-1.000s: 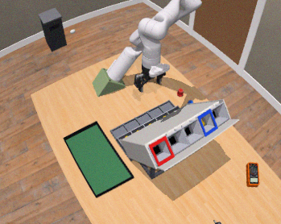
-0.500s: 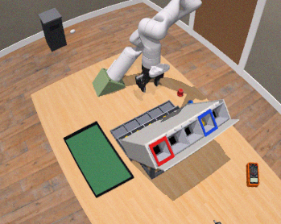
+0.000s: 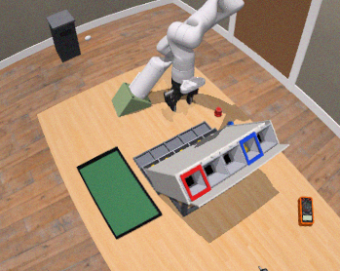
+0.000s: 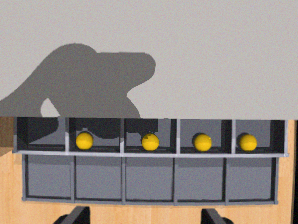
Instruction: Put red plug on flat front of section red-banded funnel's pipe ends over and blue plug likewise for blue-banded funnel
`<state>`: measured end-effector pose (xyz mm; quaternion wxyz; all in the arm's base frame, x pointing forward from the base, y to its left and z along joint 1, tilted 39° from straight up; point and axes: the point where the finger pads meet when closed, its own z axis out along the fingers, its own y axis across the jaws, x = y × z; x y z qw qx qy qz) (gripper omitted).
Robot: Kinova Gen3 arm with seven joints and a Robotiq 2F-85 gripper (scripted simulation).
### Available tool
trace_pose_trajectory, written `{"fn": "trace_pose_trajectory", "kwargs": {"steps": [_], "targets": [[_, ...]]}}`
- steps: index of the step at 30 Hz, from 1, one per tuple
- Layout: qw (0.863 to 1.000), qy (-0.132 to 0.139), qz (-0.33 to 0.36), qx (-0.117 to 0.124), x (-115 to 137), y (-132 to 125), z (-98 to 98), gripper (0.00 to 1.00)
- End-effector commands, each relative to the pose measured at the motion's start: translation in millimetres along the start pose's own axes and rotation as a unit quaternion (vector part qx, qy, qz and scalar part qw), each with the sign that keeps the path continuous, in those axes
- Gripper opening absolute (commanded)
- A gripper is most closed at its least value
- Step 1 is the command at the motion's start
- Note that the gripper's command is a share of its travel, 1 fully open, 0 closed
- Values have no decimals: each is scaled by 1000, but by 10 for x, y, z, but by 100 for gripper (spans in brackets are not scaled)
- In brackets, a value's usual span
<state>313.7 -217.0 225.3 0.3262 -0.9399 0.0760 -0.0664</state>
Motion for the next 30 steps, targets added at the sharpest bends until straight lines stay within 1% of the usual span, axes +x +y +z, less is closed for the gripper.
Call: {"fn": "trace_pose_trajectory", "kwargs": {"steps": [1, 9, 10, 12, 14, 19, 20, 26, 27, 30], "targets": [[1000, 1, 0, -1, 0, 2, -7, 70], [1000, 1, 0, -1, 0, 2, -7, 70], [1000, 1, 0, -1, -32, -565, 403, 70], [1000, 1, 0, -1, -33, -587, 417, 70], [1000, 1, 0, -1, -38, -682, 482, 70], [1000, 1, 0, -1, -69, -1167, 837, 70], [1000, 1, 0, -1, -70, -1212, 871, 70], [1000, 1, 0, -1, -70, -1212, 871, 70], [1000, -4, 0, 7, -78, -1395, 996, 70], [1000, -4, 0, 7, -78, -1395, 996, 70]]}}
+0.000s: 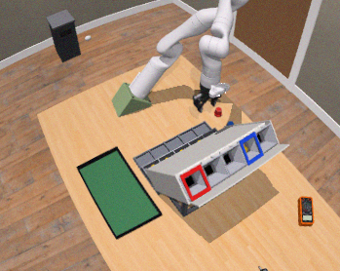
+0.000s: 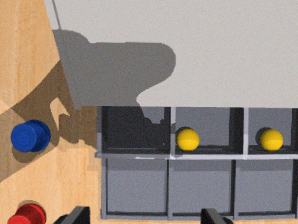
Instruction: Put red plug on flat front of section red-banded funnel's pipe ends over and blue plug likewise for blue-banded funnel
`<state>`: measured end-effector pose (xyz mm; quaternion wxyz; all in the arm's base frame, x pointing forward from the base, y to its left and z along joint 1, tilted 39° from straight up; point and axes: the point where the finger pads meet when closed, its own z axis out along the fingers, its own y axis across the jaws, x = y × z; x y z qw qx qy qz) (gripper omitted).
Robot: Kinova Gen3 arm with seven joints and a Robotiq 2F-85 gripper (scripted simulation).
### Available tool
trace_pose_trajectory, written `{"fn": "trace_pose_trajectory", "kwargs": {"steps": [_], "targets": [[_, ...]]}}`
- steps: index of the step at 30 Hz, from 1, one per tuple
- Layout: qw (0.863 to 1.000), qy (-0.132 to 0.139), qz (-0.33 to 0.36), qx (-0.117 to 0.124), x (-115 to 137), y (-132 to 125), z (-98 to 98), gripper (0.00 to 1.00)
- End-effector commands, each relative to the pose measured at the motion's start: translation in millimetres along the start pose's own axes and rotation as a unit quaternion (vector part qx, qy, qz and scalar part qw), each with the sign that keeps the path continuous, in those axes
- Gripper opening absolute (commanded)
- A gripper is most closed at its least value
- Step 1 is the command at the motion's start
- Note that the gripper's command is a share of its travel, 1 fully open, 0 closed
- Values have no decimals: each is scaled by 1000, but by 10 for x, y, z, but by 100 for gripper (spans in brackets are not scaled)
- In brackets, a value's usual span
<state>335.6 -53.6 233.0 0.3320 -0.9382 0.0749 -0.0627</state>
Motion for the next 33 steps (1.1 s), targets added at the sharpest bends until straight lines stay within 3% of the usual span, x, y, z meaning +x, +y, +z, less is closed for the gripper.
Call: {"fn": "trace_pose_trajectory", "kwargs": {"steps": [1, 13, 14, 18, 23, 30, 31, 33], "targets": [[1000, 0, -1, 1, 6, -57, 32, 70], [1000, 0, -1, 1, 6, -57, 32, 70], [1000, 0, 0, 1, -277, -637, 303, 70], [1000, 0, 0, 1, -346, -786, 367, 70], [1000, 0, 0, 1, -601, -1299, 613, 70], [1000, 0, 0, 1, -601, -1299, 613, 70], [1000, 17, -2, -7, -666, -1437, 686, 70], [1000, 17, -2, -7, -666, -1437, 686, 70]]}}
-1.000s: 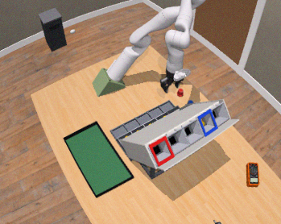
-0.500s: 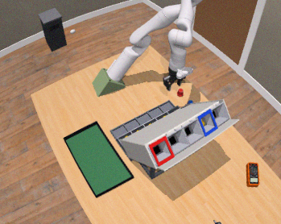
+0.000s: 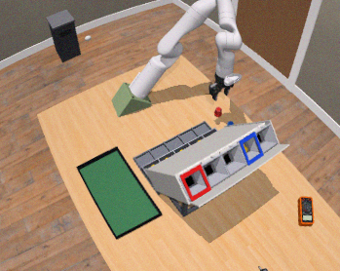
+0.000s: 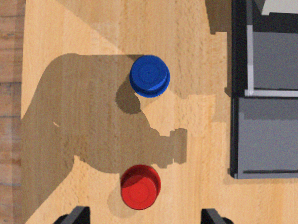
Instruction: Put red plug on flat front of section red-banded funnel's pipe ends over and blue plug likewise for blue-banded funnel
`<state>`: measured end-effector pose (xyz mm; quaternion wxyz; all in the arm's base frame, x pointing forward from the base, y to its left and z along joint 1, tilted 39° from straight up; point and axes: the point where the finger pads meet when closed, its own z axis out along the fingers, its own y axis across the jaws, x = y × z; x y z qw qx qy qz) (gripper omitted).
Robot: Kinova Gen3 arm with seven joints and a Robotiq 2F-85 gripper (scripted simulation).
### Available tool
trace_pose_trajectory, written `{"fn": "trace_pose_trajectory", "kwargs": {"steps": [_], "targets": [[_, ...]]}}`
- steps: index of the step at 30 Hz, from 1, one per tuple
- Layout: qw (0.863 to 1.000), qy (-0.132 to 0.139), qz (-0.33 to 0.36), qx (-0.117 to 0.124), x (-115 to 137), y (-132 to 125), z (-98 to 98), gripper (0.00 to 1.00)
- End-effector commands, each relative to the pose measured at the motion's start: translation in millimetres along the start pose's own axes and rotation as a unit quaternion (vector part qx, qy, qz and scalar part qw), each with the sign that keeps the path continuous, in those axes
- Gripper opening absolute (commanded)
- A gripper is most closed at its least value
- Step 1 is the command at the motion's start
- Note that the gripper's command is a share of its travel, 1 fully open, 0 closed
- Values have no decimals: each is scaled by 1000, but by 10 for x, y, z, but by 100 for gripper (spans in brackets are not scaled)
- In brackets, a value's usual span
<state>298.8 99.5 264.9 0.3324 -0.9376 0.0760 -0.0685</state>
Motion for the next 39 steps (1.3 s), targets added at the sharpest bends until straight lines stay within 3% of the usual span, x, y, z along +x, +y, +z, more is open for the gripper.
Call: {"fn": "trace_pose_trajectory", "kwargs": {"steps": [1, 14, 15, 17, 19, 31, 32, 39], "targets": [[1000, 11, -2, -8, -48, -95, 54, 70], [1000, 11, -2, -8, -48, -95, 54, 70], [1000, 11, -1, -8, -37, -84, 754, 70], [1000, 11, -1, -8, -38, -84, 798, 70], [1000, 11, -1, -8, -34, -82, 965, 70], [1000, 11, -1, -8, -34, -82, 965, 70], [1000, 12, -1, -9, -27, -70, 1214, 70], [1000, 12, -1, -9, -27, -70, 1214, 70]]}}
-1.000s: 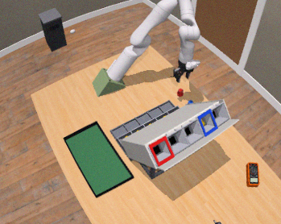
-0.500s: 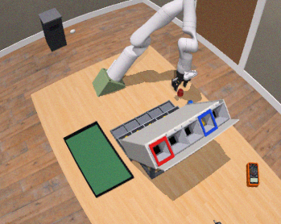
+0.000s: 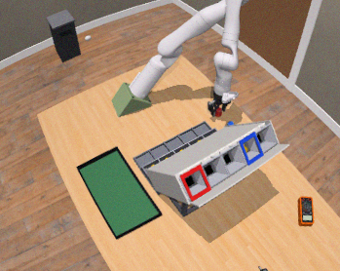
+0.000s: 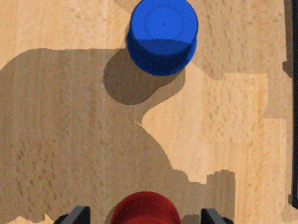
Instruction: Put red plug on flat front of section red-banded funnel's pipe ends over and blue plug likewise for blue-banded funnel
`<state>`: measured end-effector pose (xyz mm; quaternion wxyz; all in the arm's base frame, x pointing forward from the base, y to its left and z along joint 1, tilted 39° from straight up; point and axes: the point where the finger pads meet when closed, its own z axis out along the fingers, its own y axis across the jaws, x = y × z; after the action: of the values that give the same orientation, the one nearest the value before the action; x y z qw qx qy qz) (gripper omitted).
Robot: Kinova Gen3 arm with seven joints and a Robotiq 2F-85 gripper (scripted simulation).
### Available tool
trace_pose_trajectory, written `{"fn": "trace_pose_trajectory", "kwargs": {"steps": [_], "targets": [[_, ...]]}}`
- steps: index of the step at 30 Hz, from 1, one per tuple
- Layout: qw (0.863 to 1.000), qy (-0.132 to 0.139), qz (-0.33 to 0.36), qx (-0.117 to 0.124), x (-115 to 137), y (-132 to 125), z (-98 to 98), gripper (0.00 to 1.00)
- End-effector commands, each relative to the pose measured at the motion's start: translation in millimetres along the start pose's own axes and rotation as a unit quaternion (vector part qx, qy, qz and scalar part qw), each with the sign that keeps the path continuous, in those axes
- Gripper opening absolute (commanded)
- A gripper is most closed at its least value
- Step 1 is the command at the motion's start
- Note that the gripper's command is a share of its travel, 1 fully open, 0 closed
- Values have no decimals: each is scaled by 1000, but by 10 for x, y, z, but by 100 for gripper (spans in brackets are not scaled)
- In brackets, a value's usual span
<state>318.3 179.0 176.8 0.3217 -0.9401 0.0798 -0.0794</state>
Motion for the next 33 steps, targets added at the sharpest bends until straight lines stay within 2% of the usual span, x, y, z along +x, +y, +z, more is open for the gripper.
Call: {"fn": "trace_pose_trajectory", "kwargs": {"steps": [1, 9, 10, 33], "targets": [[1000, 0, 0, 1, -1, 0, 15, 70], [1000, 0, 0, 1, -1, 0, 15, 70], [1000, 1, 0, 1, 1, -2, 13, 0], [1000, 2, 0, 2, 2, -2, 2, 0]]}}
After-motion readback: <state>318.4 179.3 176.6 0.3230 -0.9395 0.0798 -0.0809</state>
